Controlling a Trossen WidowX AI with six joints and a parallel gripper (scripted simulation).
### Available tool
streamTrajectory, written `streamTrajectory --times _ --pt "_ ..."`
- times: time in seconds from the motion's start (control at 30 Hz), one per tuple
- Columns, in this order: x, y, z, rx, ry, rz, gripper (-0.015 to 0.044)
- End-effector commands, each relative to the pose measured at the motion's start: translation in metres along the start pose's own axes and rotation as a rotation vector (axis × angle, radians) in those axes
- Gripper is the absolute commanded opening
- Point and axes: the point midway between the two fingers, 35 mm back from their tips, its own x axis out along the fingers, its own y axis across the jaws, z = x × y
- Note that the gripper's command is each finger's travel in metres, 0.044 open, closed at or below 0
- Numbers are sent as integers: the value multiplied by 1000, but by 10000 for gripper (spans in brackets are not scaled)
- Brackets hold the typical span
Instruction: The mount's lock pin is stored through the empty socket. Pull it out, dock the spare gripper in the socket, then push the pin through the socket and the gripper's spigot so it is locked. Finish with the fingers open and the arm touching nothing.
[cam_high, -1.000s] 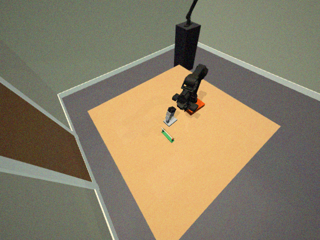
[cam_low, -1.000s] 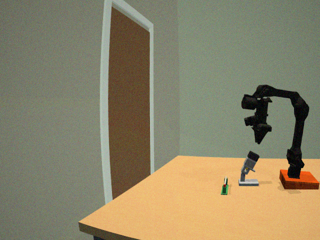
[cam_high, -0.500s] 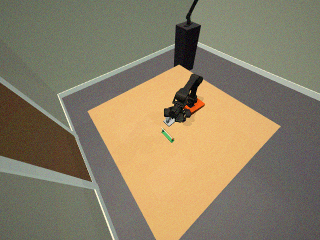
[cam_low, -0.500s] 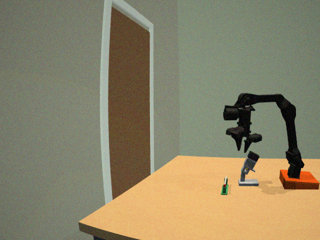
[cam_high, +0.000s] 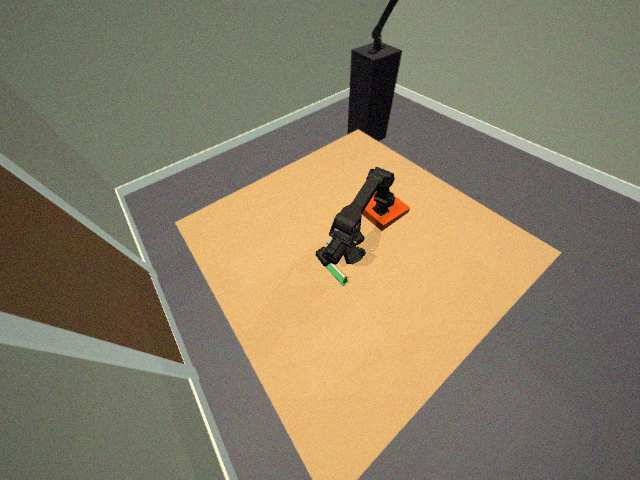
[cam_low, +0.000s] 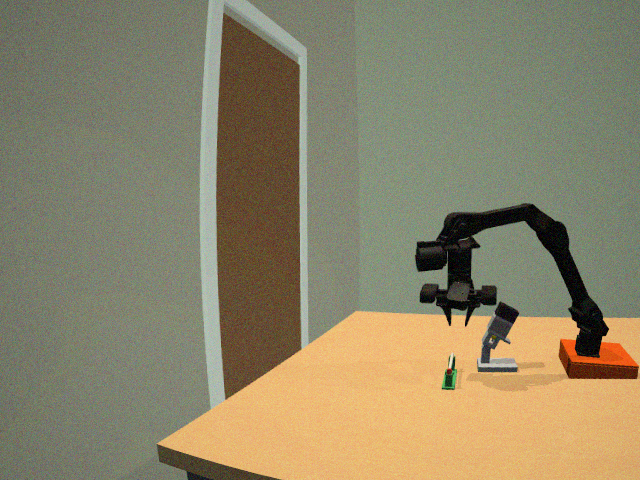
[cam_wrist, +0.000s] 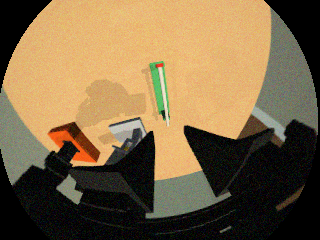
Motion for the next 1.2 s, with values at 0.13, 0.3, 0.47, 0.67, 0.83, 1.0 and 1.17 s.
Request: streamTrajectory --times 0.13,0.3,0.47,0.67,0.83,1.0,1.17 --pt "4 -7 -1 -56 9 -8 180" --pt "23 -10 5 -56 9 -8 180" --pt "55 -12 12 -56 9 -8 180" --pt "77 -12 17 -56 9 -8 180" --pt "82 -12 18 -56 9 -8 180" --pt "90 -12 20 -56 9 -8 180" --pt "98 -12 22 -56 9 -8 180"
